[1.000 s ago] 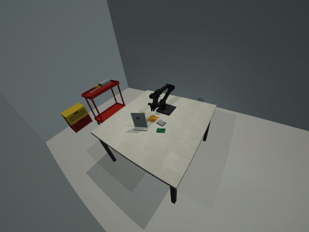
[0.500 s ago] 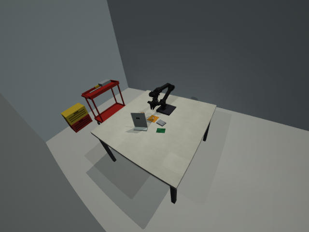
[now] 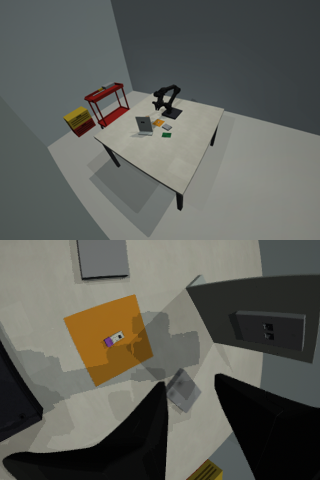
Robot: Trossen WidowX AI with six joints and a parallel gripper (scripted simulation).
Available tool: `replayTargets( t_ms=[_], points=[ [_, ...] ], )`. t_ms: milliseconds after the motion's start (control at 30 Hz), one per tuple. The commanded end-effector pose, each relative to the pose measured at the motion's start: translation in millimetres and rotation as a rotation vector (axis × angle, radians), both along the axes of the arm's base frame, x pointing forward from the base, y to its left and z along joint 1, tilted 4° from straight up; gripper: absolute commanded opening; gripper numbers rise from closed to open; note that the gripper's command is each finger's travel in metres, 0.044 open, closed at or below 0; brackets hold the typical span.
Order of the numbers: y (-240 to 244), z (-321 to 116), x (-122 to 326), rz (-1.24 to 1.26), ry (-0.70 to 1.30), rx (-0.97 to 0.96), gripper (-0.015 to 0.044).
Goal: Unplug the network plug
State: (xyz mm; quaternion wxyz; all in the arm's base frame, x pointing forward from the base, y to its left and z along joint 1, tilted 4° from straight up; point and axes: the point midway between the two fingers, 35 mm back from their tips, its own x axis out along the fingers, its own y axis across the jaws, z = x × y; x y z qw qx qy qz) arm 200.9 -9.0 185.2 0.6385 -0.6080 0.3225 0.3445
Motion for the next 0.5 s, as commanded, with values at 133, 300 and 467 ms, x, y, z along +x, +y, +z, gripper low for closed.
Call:
replayTargets(
  t_ms=[133, 300, 467],
  points=[
    [0, 22, 0, 0.008, -0.004, 0.003, 0.0156],
    [-1, 35, -1, 0.009, -0.004, 0.003, 0.0156],
    [-1, 44, -3, 0.010, -0.005, 0.003, 0.0156]
  ],
)
